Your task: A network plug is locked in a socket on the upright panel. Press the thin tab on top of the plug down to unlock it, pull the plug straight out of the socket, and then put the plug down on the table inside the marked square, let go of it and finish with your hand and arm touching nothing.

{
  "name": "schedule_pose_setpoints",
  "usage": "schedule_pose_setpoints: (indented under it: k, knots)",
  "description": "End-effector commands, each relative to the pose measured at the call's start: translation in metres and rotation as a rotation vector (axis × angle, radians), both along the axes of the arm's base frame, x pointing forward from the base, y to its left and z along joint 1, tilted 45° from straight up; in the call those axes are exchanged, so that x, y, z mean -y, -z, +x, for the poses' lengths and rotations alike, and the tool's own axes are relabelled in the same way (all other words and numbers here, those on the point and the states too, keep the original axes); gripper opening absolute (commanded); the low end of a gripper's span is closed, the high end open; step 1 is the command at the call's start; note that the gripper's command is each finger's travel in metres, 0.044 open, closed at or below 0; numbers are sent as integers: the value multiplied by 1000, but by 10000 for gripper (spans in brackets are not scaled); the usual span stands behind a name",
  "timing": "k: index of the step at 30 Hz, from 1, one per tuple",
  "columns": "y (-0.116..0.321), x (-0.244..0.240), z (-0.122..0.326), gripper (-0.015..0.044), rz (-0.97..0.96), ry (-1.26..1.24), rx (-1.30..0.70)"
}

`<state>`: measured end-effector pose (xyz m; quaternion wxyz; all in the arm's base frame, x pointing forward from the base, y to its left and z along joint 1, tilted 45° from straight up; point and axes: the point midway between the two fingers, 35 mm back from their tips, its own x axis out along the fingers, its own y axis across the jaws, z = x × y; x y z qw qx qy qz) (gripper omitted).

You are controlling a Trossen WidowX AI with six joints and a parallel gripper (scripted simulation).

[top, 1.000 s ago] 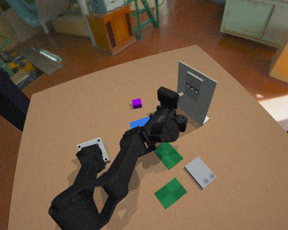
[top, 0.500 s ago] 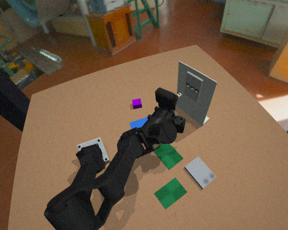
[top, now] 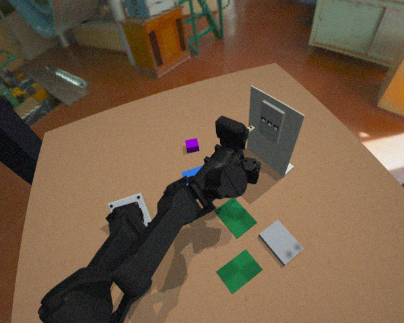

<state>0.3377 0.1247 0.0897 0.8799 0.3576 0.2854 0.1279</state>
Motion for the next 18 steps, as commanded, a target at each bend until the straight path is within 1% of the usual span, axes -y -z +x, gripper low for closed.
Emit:
schedule_pose_setpoints:
  k: [1, 9, 13, 15, 18]
  knots:
    - [-14, -6, -1, 0, 8, 0, 14]
    - [-32, -15, -10, 0, 10, 1, 15]
    - [-34, -15, -10, 0, 10, 1, 15]
    - [-30, -16, -11, 0, 11, 13, -6]
    - [-11, -17, -15, 0, 11, 69, -94]
